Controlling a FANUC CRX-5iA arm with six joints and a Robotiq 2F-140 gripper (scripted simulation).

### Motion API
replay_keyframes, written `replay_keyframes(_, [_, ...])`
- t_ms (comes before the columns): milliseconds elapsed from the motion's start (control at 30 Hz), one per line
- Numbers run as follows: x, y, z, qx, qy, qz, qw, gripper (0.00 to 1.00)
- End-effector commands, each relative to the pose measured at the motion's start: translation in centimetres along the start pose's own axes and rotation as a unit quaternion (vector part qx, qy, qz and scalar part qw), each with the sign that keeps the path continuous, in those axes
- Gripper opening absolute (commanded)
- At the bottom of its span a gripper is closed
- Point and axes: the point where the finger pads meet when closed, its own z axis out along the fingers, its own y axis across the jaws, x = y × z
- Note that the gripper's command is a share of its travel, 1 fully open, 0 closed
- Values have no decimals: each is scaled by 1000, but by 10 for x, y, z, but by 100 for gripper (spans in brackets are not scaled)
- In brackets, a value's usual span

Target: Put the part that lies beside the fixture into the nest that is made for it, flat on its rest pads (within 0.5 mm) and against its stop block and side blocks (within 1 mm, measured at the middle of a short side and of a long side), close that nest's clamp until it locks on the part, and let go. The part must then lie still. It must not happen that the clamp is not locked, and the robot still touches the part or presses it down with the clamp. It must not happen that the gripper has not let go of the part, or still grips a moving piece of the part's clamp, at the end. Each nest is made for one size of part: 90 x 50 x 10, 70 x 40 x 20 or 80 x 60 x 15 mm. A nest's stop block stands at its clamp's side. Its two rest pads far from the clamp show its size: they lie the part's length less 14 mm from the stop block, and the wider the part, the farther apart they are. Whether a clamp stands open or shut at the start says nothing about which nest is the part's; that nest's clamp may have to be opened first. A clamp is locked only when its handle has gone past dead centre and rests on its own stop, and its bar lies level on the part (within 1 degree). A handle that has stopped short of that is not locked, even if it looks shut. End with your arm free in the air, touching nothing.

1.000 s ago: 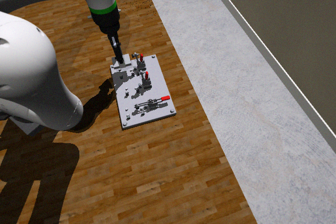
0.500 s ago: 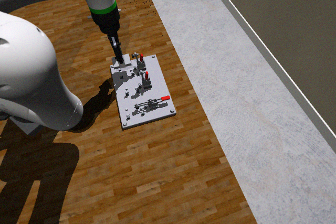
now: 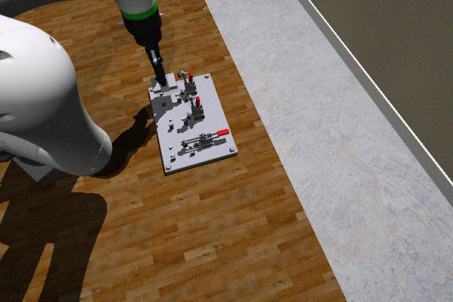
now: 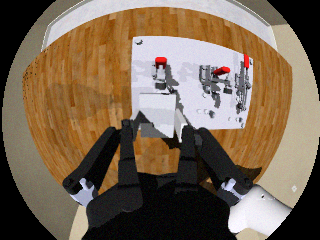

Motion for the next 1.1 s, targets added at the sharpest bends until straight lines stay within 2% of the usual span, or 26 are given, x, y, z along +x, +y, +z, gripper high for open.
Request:
replay_keyframes(0, [0,0,2,0,0,0,1000,0])
replay_keyframes(1067, [2,0,42,0,0,0,1000,0])
